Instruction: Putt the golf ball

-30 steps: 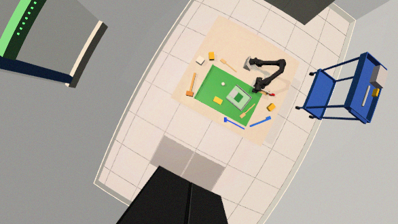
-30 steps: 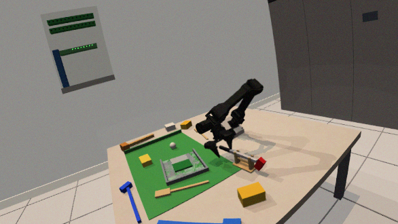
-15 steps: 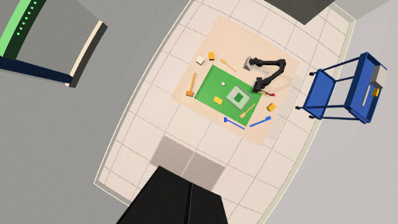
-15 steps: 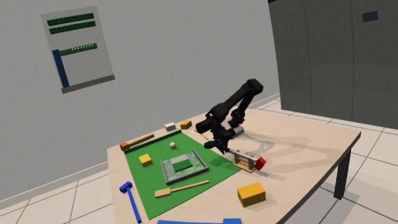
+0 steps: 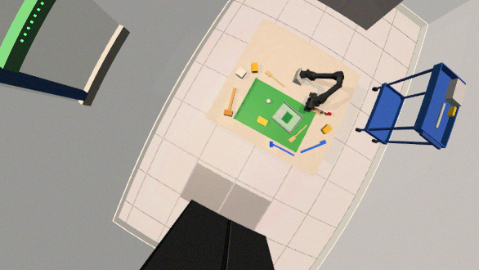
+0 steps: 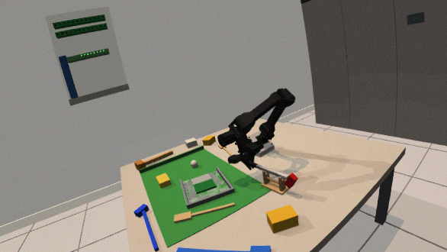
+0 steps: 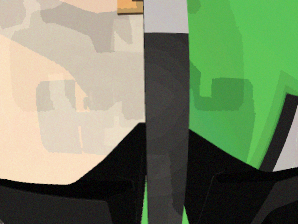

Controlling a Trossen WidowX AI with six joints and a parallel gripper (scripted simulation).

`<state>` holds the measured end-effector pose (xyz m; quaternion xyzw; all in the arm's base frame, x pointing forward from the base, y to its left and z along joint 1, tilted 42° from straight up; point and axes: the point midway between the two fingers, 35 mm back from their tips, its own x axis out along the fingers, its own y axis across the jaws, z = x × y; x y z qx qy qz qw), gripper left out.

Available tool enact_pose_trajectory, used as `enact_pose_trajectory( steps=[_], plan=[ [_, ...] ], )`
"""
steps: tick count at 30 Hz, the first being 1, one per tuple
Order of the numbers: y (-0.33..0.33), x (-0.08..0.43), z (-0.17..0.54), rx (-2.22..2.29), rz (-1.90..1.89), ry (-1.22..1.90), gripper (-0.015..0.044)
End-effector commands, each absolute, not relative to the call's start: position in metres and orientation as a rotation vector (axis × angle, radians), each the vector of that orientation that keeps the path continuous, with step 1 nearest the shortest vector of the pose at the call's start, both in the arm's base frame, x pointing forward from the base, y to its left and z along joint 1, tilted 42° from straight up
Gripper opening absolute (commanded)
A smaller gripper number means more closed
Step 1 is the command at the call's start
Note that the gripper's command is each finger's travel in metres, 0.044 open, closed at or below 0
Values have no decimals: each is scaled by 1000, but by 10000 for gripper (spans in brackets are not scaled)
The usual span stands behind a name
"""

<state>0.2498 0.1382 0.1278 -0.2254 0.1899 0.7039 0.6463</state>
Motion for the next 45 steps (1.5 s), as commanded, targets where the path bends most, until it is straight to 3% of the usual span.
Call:
enact_pose_trajectory(
  steps=[1,15,30,45],
  plan=[
    [125,254,143,-513,1594,426,0],
    [87,252,188,-504,1598,421,0],
    [8,279,126,-241,1330,831,0],
    [-88,269,60,112,987,1202,0]
  ],
)
